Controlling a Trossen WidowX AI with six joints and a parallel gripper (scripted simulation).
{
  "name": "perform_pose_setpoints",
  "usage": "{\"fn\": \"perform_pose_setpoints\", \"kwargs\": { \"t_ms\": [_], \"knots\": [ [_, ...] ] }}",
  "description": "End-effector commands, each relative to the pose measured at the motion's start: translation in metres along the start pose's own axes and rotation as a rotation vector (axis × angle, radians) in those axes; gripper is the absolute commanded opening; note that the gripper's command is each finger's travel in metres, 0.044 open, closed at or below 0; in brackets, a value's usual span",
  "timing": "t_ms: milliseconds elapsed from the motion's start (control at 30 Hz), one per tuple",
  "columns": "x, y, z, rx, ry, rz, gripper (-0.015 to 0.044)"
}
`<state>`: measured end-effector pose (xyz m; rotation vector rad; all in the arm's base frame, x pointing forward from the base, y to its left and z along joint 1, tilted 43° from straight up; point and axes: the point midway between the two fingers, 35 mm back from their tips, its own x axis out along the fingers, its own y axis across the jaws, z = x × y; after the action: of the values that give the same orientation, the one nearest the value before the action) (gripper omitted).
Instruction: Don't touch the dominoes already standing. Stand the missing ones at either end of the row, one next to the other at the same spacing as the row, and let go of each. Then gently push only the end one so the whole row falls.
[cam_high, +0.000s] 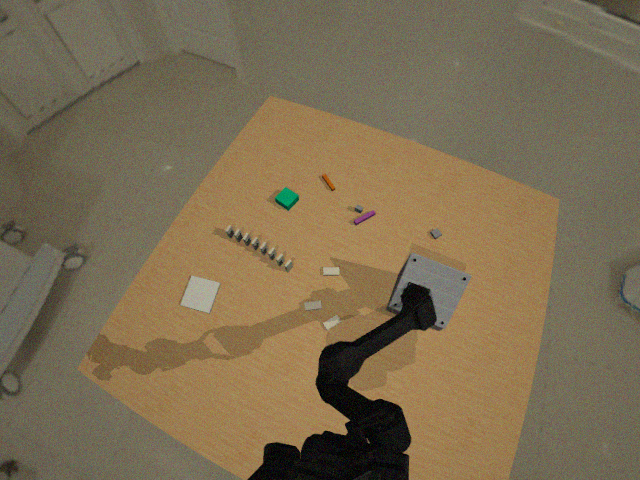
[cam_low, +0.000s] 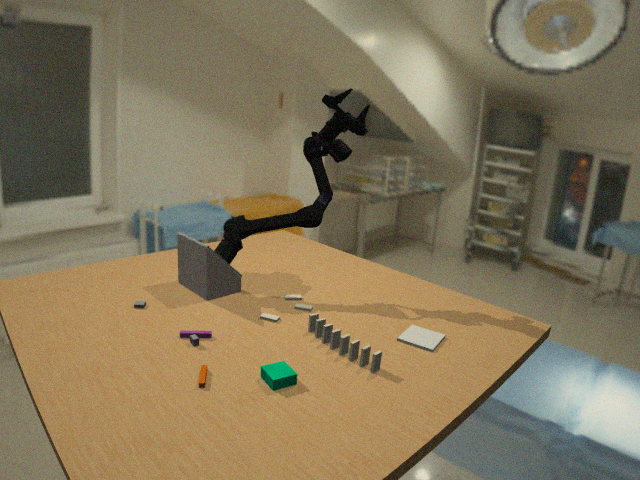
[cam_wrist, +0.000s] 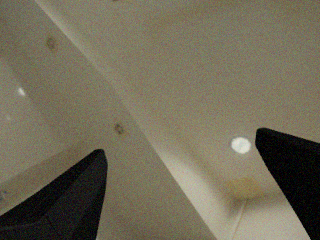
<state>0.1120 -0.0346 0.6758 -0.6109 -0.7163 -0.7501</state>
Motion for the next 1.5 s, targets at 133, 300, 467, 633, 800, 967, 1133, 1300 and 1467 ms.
{"fn": "perform_pose_setpoints", "kwargs": {
  "t_ms": [133,300,467,633,800,967,1133,1300,1467],
  "knots": [
    [-0.007,-0.043,-0.001,0.093,-0.016,-0.062,0.0440],
    [-0.013,-0.099,-0.026,0.228,0.009,-0.142,0.0440],
    [-0.014,-0.138,-0.070,0.356,0.079,-0.194,0.0440],
    [-0.011,-0.159,-0.129,0.477,0.189,-0.217,0.0440],
    [-0.006,-0.151,-0.179,0.547,0.289,-0.189,0.0440],
    [-0.003,-0.137,-0.234,0.620,0.419,-0.156,0.0440],
    [-0.004,-0.098,-0.290,0.696,0.572,-0.070,0.0440],
    [-0.011,-0.047,-0.337,0.752,0.726,0.047,0.0440],
    [-0.029,0.018,-0.383,0.788,0.905,0.207,0.0440]
  ]
}}
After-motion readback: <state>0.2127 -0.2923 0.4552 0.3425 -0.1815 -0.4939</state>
